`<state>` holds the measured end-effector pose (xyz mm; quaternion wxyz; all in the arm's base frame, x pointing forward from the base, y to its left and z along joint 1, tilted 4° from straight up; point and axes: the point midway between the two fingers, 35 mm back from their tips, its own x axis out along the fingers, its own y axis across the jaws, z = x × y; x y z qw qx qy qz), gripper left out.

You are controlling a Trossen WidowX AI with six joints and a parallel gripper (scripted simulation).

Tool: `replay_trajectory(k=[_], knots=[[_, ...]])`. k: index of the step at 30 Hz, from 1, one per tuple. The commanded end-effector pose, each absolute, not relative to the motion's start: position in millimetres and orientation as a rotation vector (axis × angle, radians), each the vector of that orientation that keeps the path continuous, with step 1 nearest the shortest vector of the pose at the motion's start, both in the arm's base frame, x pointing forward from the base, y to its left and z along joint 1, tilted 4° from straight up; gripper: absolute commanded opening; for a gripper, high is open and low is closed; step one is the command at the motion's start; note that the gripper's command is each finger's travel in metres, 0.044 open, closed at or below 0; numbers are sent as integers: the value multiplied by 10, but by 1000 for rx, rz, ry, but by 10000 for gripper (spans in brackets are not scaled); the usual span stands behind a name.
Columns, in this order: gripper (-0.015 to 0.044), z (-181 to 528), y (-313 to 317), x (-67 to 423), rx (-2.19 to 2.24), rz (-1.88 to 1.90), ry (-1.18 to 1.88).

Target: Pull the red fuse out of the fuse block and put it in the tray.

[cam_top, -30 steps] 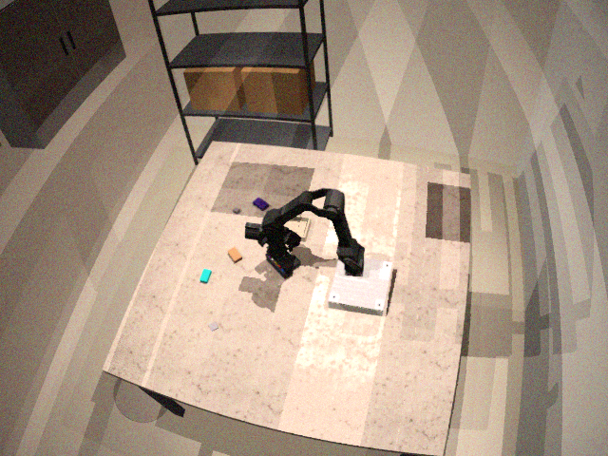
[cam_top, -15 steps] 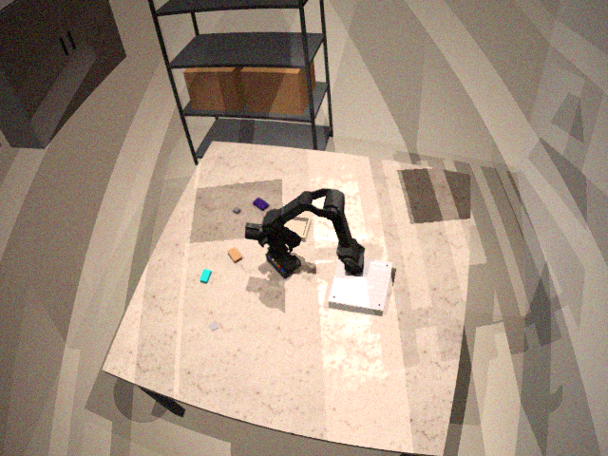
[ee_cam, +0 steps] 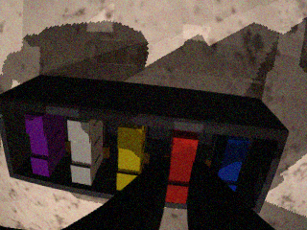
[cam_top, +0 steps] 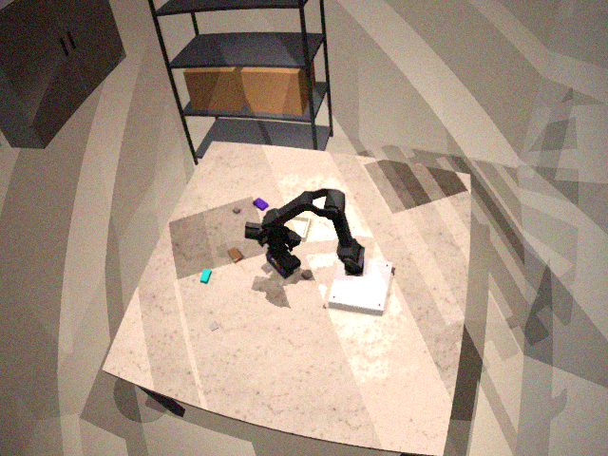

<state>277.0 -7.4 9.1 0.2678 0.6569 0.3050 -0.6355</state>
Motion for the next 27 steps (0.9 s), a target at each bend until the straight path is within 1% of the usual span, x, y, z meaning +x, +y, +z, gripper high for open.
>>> replay_trajectory(k=[1, 27], knots=[[0, 112, -77, 2774, 1772, -1714, 822], [0, 238, -87, 2776, 1771, -1716, 820]])
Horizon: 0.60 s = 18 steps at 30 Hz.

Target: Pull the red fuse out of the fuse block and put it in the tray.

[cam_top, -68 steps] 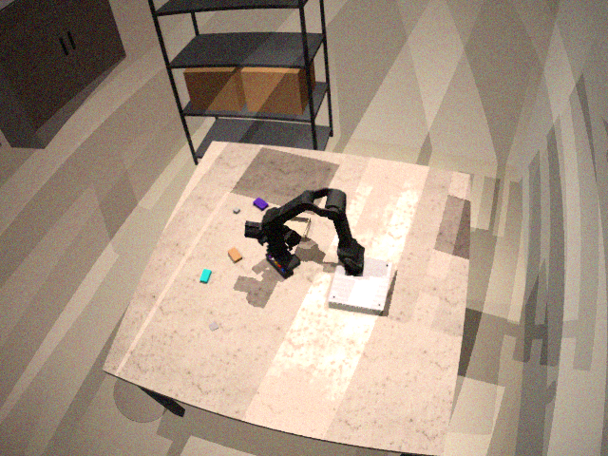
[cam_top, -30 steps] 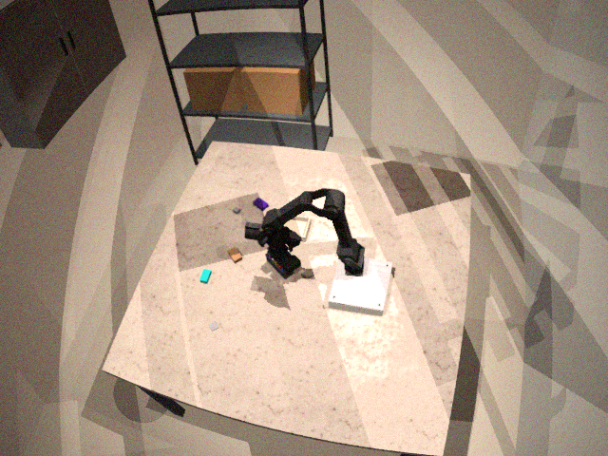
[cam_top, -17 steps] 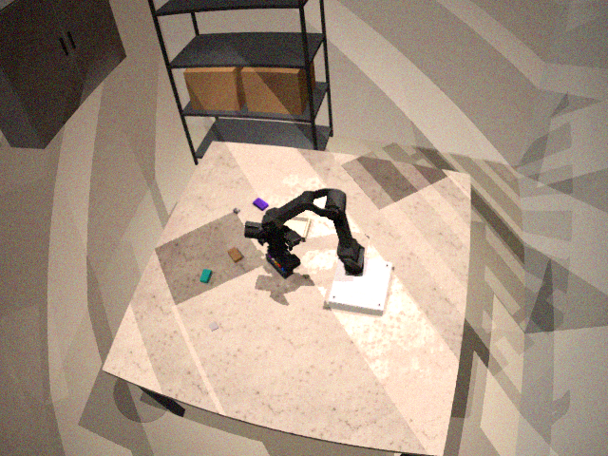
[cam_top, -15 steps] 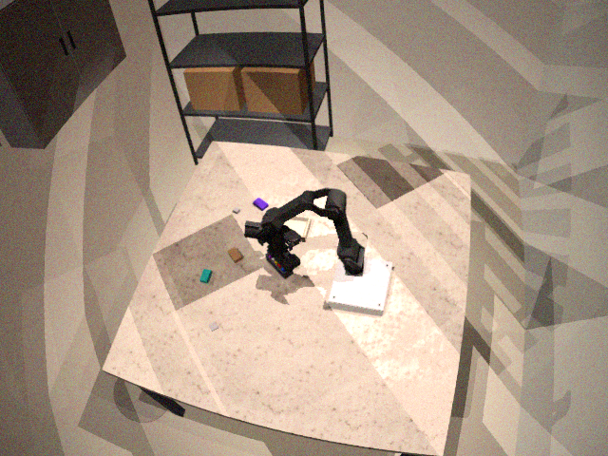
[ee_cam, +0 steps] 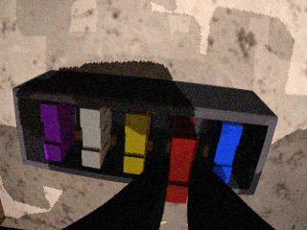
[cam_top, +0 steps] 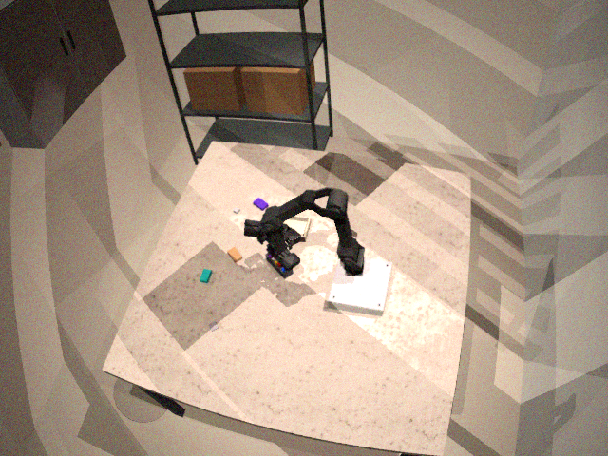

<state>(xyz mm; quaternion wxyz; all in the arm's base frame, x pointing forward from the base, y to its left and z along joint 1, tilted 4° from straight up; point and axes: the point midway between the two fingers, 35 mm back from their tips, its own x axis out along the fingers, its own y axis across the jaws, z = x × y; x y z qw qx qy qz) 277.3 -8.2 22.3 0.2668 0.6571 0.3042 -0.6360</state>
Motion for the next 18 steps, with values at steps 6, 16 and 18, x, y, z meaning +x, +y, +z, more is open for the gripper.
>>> replay_trajectory(k=[6, 16, 18], knots=[[0, 268, -89, 2775, 1771, -1716, 820], [0, 317, -92, 2774, 1771, -1717, 819], [0, 327, -93, 2773, 1770, -1717, 819]])
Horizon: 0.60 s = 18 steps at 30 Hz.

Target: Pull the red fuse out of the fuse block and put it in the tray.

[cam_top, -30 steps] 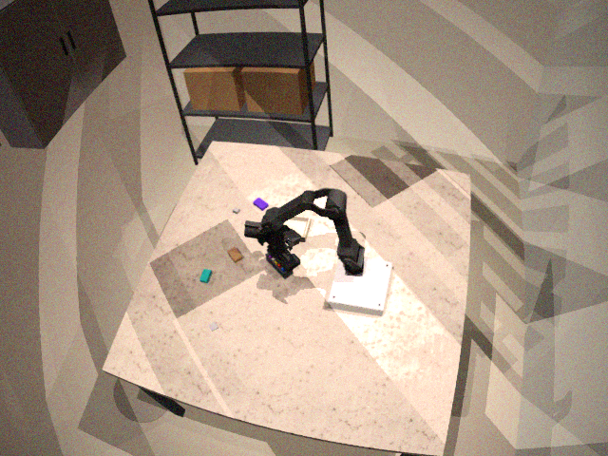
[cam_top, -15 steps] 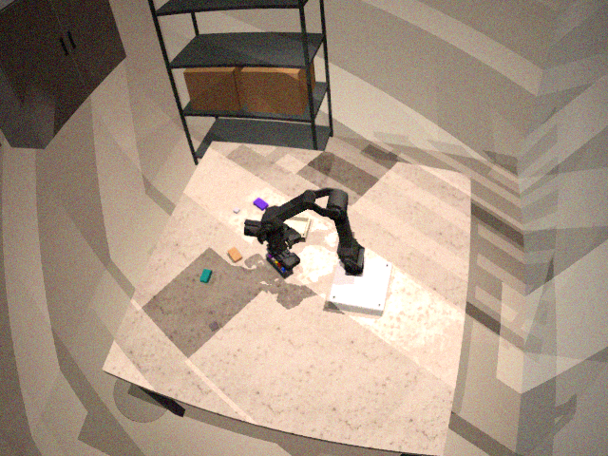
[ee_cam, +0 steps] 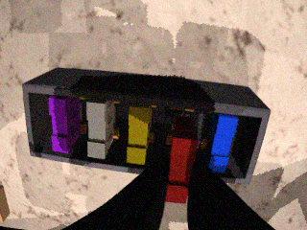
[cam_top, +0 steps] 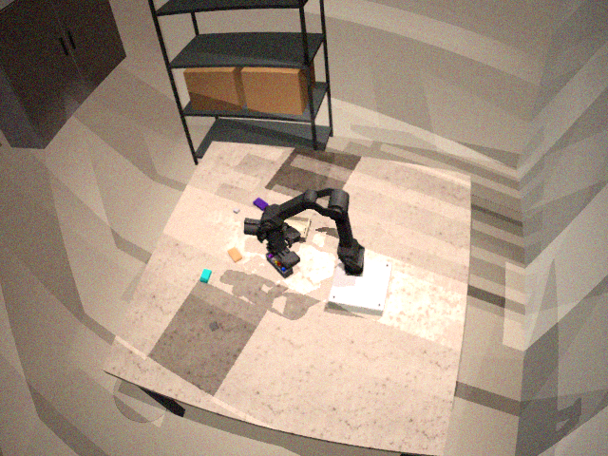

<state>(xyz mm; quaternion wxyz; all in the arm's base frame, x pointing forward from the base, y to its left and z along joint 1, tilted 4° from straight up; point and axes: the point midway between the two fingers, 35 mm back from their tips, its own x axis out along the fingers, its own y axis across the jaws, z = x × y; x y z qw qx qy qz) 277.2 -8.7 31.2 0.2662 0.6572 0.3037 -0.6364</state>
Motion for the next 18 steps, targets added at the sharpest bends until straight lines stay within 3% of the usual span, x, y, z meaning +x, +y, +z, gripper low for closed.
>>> replay_trajectory(k=[1, 18], knots=[[0, 332, -93, 2773, 1770, -1717, 819], [0, 417, -99, 2767, 1770, -1718, 818]])
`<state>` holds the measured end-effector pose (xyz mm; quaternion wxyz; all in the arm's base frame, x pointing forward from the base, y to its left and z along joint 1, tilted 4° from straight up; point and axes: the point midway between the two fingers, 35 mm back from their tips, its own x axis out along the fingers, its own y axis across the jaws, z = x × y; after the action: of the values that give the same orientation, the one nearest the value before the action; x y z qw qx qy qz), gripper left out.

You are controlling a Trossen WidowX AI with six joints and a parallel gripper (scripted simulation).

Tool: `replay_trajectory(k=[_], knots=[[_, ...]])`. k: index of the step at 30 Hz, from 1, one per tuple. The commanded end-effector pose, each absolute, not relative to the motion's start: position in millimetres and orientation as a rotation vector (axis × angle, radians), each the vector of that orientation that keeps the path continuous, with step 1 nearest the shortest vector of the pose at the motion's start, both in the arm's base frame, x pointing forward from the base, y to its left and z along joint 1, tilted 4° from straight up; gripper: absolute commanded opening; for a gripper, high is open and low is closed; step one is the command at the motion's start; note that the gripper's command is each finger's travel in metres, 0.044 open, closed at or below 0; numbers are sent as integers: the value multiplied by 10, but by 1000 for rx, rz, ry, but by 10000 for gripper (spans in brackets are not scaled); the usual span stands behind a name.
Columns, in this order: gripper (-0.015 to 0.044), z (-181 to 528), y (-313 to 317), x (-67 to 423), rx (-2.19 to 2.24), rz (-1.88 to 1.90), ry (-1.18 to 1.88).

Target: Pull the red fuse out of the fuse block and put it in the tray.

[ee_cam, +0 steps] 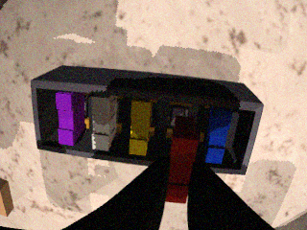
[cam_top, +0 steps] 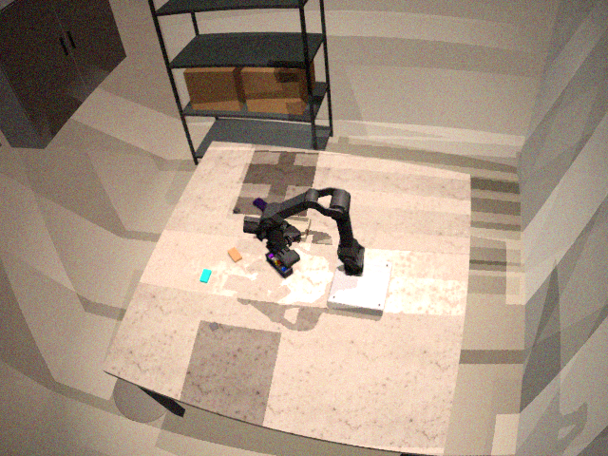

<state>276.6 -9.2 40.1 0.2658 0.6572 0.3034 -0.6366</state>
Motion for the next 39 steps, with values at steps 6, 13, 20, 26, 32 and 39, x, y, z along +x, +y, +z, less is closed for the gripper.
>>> replay_trajectory(k=[6, 13, 20, 26, 32, 39], knots=[[0, 465, -102, 2767, 1770, -1718, 817], [0, 575, -109, 2768, 1770, -1718, 817], [0, 662, -114, 2764, 1770, -1718, 817], [0, 662, -346, 2833, 1768, -1717, 813], [0, 657, -673, 2894, 1766, -1717, 808], [0, 644, -1075, 2915, 1763, -1718, 803]])
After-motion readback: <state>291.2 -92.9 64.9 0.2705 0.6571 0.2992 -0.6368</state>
